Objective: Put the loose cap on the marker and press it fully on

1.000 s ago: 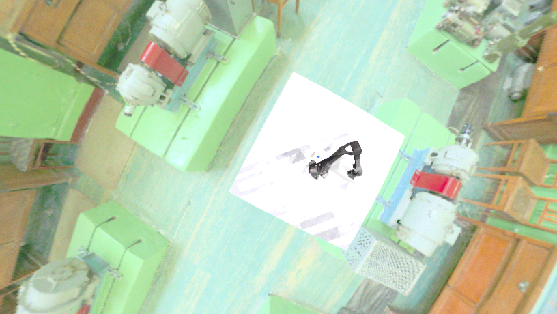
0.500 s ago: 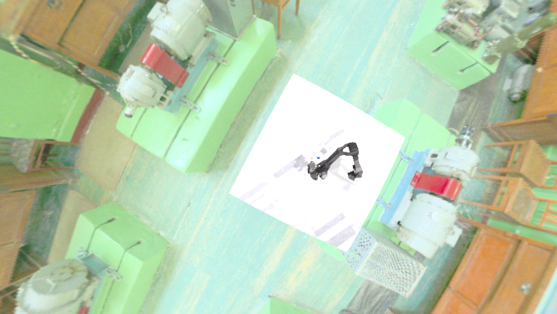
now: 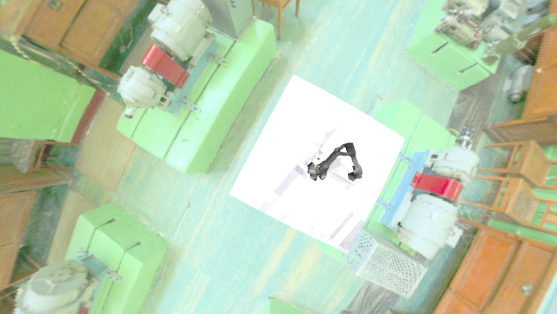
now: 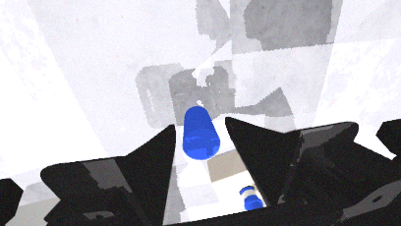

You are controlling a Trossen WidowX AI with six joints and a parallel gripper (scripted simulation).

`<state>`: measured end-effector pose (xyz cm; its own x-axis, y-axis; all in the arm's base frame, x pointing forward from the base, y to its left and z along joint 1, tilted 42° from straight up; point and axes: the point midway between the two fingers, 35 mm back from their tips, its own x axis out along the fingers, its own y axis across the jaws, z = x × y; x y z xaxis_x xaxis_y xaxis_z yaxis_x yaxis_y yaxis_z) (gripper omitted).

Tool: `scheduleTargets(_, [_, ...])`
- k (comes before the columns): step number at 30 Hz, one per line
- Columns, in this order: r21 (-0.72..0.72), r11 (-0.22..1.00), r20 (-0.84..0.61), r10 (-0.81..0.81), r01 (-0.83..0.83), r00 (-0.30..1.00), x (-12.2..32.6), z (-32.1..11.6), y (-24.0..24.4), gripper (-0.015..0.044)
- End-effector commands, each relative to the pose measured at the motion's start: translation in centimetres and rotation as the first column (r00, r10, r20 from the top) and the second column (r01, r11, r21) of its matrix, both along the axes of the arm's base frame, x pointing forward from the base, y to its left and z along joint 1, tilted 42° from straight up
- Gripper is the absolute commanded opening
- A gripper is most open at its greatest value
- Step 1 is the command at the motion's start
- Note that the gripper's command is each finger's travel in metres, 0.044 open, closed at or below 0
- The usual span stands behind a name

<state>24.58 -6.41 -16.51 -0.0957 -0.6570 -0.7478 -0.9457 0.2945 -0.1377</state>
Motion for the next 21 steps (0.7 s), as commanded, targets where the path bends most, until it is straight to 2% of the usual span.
scheduleTargets(1, [-0.007,1.0,-0.008,0.002,-0.002,1.0,-0.35,-0.43,-0.53,0.025])
scheduleTargets(2, [-0.007,1.0,-0.008,0.002,-0.002,1.0,-0.36,-0.45,-0.55,0.025])
scheduleTargets(6, [-0.007,1.0,-0.008,0.002,-0.002,1.0,-0.36,-0.45,-0.55,0.0145])
scheduleTargets(15, [-0.007,1.0,-0.008,0.002,-0.002,1.0,-0.31,-0.44,-0.57,0.0085])
scheduleTargets(18, [-0.006,1.0,-0.007,0.002,-0.003,1.0,-0.21,-0.16,-0.28,0.0006])
scheduleTargets(21, [-0.004,1.0,-0.007,0.003,-0.003,1.0,-0.04,0.44,0.33,0.0])
